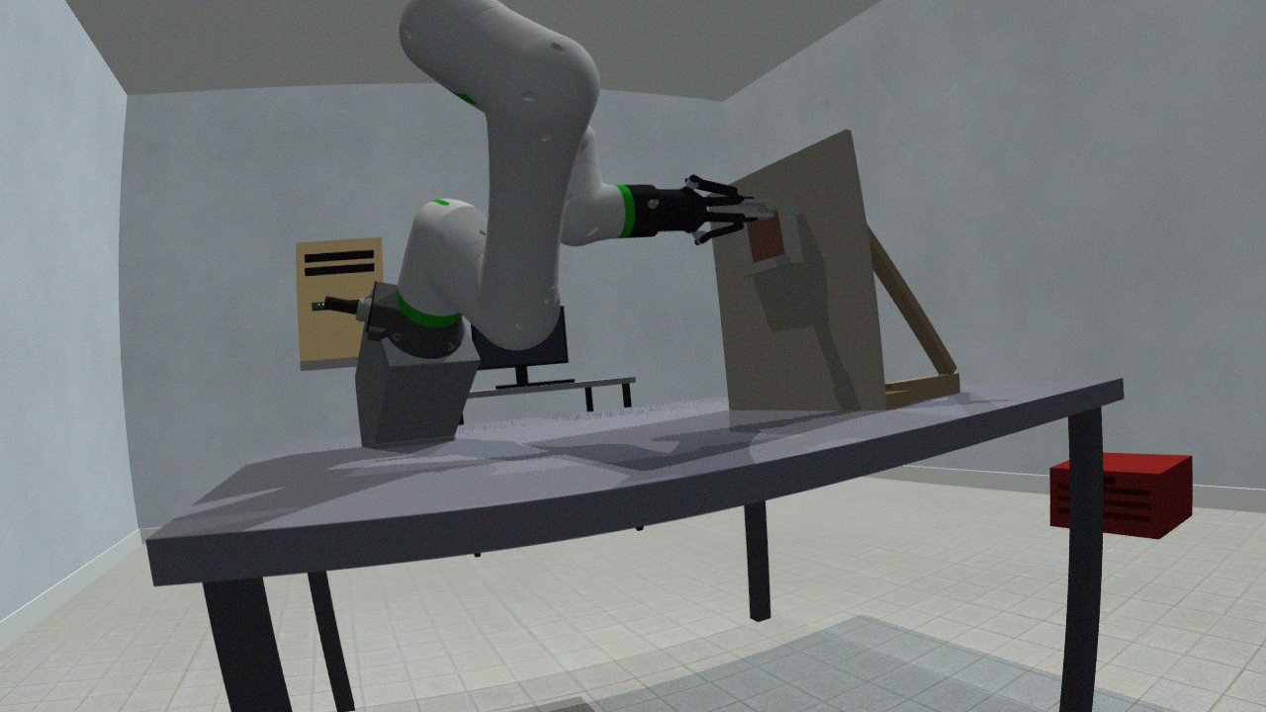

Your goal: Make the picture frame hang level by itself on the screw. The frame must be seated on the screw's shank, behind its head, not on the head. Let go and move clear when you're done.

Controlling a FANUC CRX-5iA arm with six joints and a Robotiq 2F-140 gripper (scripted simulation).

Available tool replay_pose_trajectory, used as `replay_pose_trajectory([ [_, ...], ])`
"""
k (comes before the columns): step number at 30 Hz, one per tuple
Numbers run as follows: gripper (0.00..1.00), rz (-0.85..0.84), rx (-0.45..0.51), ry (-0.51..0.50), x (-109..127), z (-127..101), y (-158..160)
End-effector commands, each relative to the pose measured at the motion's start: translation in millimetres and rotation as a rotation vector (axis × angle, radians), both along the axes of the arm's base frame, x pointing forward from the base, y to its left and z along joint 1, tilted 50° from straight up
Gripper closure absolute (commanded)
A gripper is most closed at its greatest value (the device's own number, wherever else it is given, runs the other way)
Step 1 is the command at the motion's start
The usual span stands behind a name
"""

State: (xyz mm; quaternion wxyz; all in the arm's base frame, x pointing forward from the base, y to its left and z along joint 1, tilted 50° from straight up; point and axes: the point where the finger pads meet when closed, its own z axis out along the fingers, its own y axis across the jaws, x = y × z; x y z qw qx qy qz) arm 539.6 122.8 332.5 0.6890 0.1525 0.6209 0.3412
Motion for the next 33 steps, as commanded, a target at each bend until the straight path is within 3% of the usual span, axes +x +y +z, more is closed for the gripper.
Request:
replay_pose_trajectory([
  [1, 1.0, 0.0, 0.0, 0.0, 0.0, 0.1, 0.2],
  [10, 1.0, 0.0, 0.0, 0.0, 0.0, 0.1, 0.2],
  [11, 0.71, 0.0, 0.0, 0.0, 0.0, 0.1, 0.2],
  [33, 0.71, 0.0, 0.0, 0.0, 0.0, 0.1, 0.2],
])
